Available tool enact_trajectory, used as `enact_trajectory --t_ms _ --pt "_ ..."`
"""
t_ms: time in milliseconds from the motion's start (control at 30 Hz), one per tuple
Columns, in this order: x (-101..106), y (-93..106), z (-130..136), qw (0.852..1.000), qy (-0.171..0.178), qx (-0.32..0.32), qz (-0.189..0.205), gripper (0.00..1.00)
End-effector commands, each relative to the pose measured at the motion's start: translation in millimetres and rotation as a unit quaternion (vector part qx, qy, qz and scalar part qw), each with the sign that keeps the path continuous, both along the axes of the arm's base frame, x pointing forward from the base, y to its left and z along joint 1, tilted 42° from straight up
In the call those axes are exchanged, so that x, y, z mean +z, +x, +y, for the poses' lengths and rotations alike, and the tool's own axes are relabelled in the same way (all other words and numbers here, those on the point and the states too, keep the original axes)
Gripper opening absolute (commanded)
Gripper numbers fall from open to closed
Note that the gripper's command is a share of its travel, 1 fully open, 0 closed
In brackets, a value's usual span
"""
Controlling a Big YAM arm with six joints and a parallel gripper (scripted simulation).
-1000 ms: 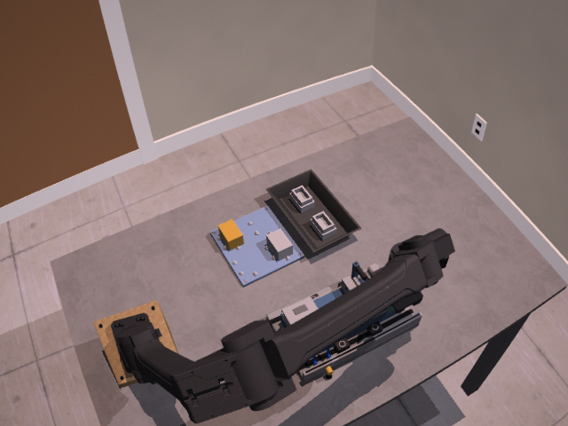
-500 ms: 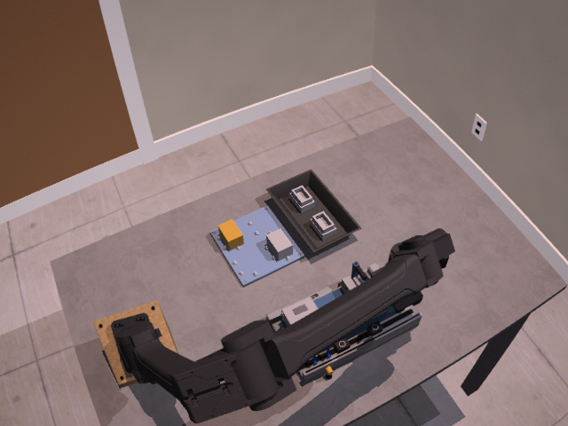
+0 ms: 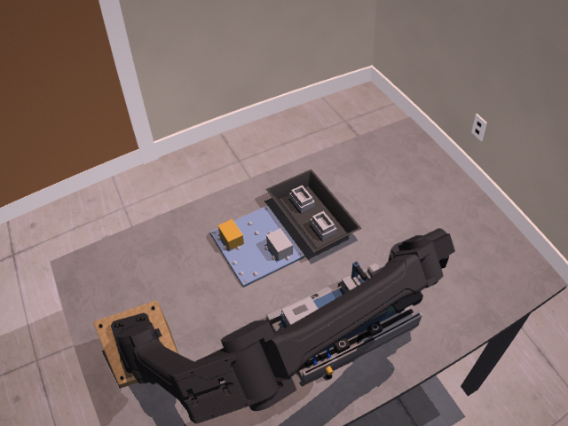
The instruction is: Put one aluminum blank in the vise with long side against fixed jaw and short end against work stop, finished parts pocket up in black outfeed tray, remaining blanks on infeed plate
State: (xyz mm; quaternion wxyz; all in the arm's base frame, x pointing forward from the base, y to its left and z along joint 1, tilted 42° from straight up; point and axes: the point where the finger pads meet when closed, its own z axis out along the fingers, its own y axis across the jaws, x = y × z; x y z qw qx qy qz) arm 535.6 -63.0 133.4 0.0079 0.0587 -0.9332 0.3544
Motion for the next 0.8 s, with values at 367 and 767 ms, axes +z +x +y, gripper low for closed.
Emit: enact_trajectory --t_ms 367,767 --pt "-0.8 3.1 3.4 1.000 -0.001 0.007 -0.005 0.00" --pt "-2.4 2.9 6.1 1.000 -0.001 0.008 -0.004 0.00"
